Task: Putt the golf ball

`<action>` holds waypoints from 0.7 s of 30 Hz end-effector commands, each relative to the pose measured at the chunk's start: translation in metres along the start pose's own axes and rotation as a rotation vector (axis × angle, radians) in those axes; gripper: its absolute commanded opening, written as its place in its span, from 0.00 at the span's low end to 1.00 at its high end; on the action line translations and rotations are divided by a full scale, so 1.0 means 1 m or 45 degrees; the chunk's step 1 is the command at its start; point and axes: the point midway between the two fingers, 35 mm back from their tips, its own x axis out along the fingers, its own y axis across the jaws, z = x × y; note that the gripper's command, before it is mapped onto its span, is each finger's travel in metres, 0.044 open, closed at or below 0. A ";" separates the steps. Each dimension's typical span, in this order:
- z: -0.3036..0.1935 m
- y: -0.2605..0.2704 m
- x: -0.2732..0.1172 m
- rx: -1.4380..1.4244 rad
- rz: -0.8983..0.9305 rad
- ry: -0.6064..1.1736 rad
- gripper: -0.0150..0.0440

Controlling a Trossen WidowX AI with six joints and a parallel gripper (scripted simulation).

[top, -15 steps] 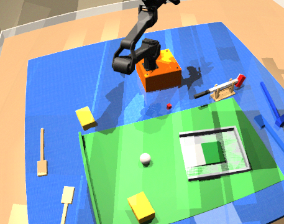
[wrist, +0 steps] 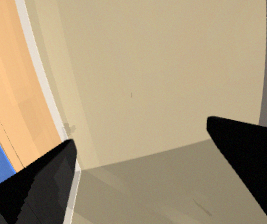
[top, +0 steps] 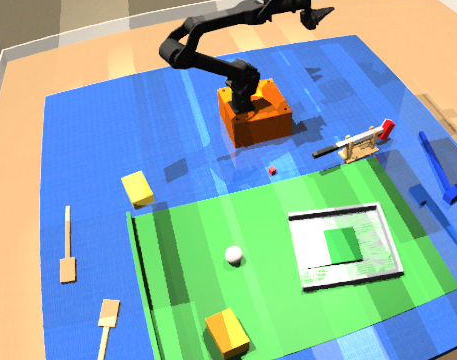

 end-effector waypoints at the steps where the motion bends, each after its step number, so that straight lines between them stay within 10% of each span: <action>1: -0.035 0.035 0.024 -0.005 0.233 0.145 1.00; 11: -0.155 0.123 0.027 0.180 0.771 0.571 1.00; 21: -0.250 0.209 -0.049 0.838 1.231 0.992 1.00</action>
